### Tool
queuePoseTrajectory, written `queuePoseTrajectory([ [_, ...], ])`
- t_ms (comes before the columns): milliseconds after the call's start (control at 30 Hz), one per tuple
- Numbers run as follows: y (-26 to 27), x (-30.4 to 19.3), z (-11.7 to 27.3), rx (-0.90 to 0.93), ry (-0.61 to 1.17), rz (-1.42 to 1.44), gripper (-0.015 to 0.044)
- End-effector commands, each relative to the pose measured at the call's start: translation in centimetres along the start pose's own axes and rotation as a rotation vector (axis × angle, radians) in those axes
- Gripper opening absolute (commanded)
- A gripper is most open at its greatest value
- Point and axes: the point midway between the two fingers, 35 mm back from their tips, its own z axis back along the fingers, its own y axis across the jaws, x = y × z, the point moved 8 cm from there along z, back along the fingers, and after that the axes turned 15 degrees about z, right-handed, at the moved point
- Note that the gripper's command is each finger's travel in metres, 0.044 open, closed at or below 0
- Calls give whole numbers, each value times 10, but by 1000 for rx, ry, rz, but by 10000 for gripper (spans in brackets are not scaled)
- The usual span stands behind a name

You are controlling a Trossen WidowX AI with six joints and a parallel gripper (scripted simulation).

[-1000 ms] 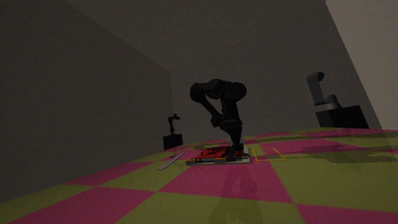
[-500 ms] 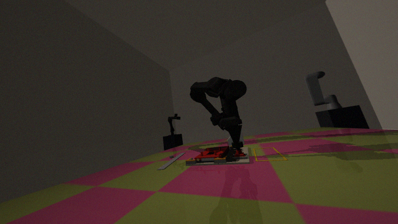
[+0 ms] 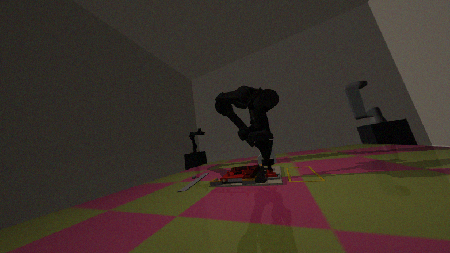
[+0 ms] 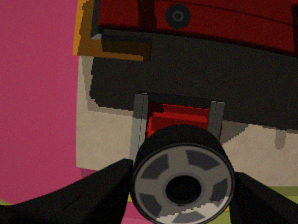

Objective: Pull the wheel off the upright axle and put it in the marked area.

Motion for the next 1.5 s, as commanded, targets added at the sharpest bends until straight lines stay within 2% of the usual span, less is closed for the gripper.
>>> queuePoseTrajectory([
  [0,0,-1,7,13,4,-2,0],
  [1467,-1,-1,22,15,3,1,0],
])
